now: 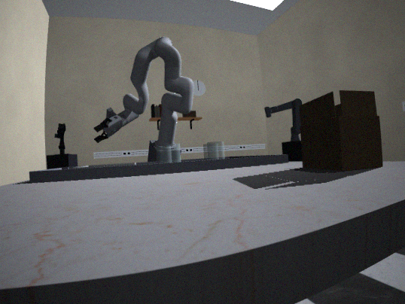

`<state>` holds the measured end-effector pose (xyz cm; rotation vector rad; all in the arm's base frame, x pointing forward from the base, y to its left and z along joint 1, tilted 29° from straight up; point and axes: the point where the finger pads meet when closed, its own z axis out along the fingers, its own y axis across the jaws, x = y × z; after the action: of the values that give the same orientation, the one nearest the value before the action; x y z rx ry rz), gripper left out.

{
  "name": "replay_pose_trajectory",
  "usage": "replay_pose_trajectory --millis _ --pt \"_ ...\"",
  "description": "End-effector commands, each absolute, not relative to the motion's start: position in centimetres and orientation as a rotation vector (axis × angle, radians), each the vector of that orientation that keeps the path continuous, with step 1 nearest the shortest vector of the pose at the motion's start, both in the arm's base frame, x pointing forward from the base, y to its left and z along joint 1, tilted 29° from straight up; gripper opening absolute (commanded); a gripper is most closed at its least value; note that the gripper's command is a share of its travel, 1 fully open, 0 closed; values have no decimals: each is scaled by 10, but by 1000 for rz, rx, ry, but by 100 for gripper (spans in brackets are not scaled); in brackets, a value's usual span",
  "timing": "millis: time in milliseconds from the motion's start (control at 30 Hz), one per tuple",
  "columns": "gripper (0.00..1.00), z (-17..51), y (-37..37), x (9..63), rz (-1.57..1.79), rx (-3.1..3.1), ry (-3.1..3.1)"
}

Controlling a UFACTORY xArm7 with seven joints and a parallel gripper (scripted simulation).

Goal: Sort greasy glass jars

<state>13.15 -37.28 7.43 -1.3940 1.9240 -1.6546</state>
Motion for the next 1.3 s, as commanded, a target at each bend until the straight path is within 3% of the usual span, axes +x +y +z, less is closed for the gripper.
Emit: replay_pose_trajectory --millis 0,1267 --pt "100 75 -374 131 -1659 -1393 1924" --pt "100 76 -370 141 -1588 -1399 1874"
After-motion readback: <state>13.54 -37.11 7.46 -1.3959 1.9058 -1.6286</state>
